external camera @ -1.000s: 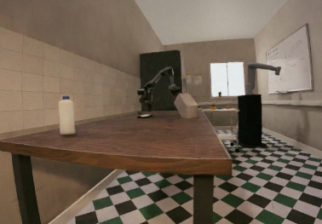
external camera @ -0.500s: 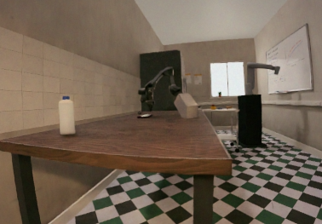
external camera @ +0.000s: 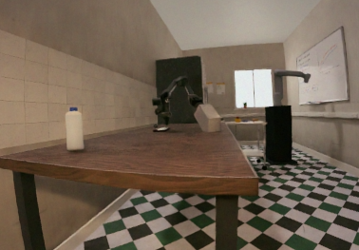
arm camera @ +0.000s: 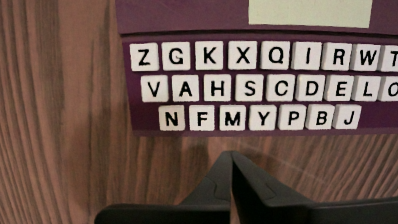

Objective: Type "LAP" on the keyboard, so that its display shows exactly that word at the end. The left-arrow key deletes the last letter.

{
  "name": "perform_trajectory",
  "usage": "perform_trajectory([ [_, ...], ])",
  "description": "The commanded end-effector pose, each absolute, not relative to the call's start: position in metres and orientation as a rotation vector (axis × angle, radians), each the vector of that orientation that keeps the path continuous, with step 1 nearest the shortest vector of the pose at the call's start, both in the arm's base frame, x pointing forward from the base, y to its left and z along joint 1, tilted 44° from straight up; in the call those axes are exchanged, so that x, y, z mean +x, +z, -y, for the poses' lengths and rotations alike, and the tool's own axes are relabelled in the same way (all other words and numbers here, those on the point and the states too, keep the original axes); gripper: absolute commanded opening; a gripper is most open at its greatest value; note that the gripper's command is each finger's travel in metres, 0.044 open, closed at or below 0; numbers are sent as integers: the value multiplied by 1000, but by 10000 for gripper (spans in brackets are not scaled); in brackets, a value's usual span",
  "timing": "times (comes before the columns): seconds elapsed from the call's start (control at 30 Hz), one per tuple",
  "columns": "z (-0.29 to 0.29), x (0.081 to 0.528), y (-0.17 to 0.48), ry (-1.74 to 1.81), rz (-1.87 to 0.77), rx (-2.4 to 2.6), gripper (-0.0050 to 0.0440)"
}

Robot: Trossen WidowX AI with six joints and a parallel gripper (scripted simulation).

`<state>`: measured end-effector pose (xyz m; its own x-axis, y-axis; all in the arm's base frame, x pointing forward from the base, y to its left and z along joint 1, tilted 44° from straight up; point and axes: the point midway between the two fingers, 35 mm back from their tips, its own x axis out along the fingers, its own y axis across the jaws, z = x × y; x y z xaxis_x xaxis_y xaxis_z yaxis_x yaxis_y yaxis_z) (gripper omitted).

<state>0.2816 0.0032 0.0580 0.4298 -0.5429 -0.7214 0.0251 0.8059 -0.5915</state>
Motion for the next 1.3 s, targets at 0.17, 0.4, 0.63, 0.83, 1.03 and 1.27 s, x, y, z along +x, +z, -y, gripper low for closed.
perform_trajectory([
  [0.17, -2, 291, 72, -379, -1052, -525, -50],
  [0.4, 46, 311, 129, -384, -1044, -531, -50],
  [0.63, 48, 310, 121, -380, -1071, -542, -50],
  [0.83, 56, 315, 109, -379, -1074, -543, -50],
  [1.03, 58, 317, 107, -379, -1073, -543, -50],
  [1.27, 63, 321, 99, -379, -1074, -543, -50],
])
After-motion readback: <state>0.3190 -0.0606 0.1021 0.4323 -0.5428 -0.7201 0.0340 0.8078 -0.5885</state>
